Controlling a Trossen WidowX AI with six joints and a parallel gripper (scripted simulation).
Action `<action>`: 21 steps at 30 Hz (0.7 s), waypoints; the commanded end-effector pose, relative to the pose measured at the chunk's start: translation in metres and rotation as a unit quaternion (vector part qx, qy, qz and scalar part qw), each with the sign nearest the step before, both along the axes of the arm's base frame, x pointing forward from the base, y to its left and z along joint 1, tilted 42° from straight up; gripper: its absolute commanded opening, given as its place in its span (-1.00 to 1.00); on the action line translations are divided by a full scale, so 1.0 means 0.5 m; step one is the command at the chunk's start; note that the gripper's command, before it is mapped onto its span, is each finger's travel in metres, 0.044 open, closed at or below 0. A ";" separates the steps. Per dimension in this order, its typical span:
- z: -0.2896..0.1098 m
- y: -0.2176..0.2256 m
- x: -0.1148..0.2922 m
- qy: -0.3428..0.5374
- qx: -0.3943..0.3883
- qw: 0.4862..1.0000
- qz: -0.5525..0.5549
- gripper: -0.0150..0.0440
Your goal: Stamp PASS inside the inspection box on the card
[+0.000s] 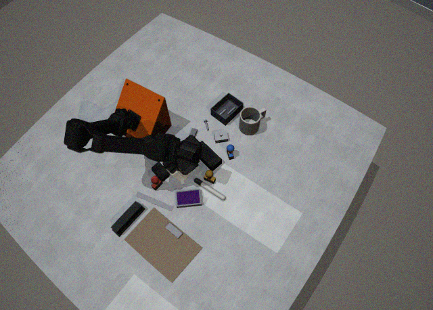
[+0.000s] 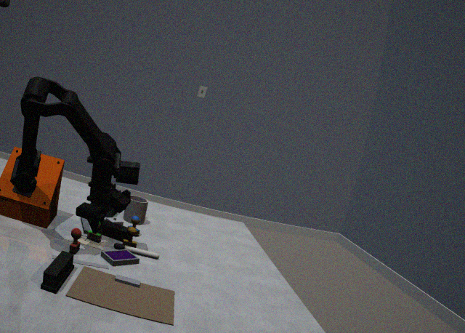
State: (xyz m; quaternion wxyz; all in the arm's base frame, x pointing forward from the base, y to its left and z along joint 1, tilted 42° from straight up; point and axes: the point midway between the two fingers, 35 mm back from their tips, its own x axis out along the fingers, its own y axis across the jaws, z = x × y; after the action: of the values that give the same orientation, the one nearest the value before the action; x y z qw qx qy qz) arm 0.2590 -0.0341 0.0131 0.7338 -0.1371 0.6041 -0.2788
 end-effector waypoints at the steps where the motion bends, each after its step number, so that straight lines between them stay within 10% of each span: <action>1: -0.005 -0.005 -0.002 0.002 -0.003 1.000 0.002 -0.49; 21: -0.009 -0.009 -0.002 0.002 -0.003 1.000 0.002 -0.49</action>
State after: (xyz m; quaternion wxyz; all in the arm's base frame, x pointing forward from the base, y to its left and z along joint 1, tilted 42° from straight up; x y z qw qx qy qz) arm 0.2577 -0.0376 0.0091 0.7327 -0.1382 0.6051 -0.2789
